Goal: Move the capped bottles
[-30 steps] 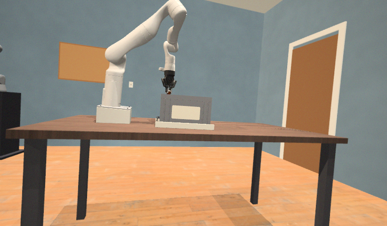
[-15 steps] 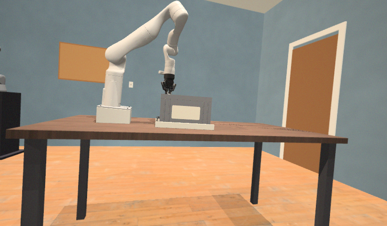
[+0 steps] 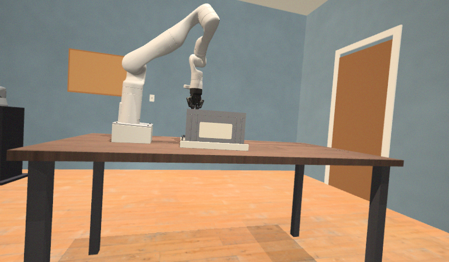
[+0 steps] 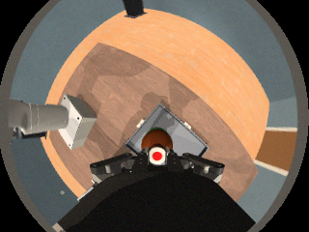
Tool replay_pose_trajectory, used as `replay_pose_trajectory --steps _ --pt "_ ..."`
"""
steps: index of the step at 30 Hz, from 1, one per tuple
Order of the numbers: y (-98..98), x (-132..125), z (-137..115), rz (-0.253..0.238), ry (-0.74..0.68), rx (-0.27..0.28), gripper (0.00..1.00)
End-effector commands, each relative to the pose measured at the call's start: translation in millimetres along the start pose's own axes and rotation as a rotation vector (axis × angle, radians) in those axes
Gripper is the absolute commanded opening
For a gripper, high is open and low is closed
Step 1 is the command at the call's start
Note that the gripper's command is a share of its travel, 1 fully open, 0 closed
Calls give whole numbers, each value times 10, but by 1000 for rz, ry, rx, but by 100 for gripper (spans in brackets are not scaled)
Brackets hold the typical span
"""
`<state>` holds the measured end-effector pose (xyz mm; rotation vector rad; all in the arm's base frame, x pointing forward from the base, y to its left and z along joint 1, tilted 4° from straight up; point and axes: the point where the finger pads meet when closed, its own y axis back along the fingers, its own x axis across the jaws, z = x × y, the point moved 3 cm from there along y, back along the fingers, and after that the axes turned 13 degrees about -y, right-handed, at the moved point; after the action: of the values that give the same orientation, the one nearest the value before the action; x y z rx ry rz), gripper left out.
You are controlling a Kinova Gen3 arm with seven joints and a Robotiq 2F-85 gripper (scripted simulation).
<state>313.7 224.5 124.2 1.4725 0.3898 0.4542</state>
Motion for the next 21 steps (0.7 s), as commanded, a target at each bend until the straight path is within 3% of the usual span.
replay_pose_trajectory --steps 1,21 --pt "2 7 0 2 0 0 0" --pt "-66 13 7 0 2 1 0"
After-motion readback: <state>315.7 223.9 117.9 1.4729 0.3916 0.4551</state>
